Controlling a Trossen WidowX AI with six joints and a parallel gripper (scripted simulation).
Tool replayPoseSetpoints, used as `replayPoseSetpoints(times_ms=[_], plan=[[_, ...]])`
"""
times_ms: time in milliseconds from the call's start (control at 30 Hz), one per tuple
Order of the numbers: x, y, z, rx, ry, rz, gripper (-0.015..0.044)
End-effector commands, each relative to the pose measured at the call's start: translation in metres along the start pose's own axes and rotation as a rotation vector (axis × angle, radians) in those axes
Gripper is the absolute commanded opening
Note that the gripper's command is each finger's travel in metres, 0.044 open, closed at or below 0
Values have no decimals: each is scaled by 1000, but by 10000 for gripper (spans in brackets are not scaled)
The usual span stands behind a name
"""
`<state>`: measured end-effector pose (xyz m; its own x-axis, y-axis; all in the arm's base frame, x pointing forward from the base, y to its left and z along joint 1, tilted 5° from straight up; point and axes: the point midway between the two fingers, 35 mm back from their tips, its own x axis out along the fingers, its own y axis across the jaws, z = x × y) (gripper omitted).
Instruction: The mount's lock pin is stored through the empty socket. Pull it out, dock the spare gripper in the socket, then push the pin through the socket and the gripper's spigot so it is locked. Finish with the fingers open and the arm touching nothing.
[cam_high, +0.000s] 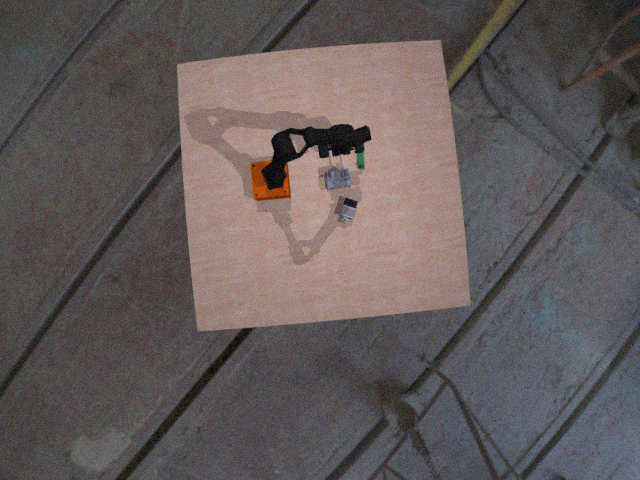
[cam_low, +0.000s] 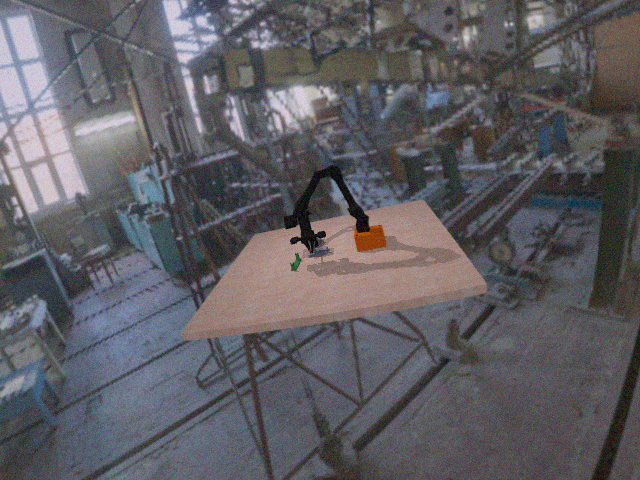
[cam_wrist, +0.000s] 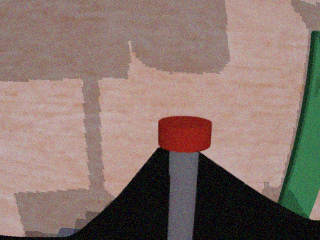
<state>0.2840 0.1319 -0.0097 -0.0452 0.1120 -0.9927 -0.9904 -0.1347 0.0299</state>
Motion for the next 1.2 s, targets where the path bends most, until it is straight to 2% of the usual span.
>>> replayPoseSetpoints(times_ms=[0, 1167], plan=[[-2, -3, 4, 1, -4, -2, 0], [2, -3, 30, 8, 2, 12, 0]])
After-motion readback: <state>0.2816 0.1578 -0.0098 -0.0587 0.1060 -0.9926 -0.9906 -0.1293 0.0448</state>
